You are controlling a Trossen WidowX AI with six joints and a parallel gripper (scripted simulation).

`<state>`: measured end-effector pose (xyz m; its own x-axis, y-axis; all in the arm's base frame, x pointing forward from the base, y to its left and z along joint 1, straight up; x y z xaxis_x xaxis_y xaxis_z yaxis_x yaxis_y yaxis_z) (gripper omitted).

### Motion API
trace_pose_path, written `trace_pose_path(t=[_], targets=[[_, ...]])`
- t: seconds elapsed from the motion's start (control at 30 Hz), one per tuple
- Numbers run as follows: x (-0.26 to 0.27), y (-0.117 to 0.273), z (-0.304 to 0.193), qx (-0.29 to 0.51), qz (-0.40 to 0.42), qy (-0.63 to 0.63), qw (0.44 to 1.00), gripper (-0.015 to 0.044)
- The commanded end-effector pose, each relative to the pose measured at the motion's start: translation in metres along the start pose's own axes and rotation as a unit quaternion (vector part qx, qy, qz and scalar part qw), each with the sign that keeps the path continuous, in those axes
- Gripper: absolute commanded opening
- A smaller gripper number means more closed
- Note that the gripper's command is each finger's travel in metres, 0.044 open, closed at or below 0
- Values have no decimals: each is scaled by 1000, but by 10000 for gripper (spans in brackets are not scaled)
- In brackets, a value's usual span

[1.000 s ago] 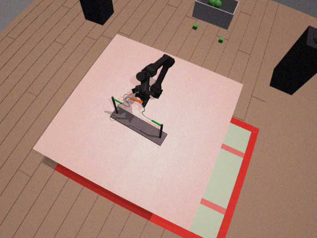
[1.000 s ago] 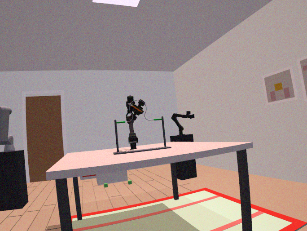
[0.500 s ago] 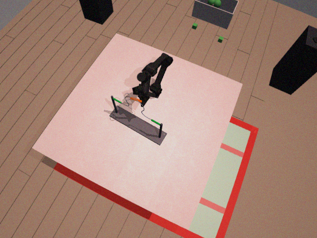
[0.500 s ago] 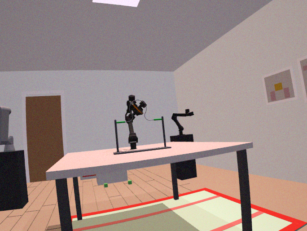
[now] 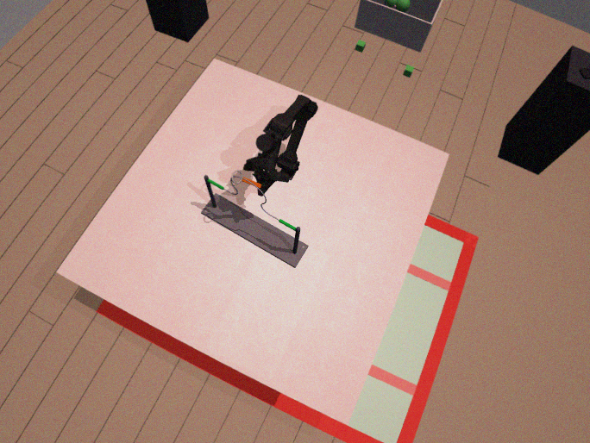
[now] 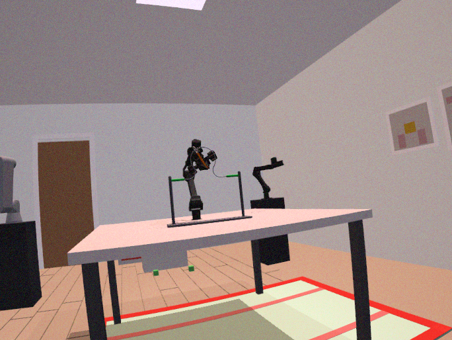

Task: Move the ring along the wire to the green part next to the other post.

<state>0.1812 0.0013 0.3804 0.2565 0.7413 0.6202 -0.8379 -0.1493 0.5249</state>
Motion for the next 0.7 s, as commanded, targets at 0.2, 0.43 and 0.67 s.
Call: trace_pose_path(t=[0.2, 0.43, 0.67], targets=[[2, 0, -2, -15, -35, 53, 998, -150], [3, -1, -3, -25, -62, 92, 994, -150], [4, -2, -5, -36, -87, 131, 987, -150]])
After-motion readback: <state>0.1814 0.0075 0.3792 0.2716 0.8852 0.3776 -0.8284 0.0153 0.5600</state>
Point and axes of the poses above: the point midway between the two fingers, 35 mm back from their tips, its own y axis back along the fingers, its own x axis across the jaws, z = x × y, the point moved 10 cm from there along y, back along the fingers, and after that the axes turned 10 degrees about -y, right-handed, at the moved point
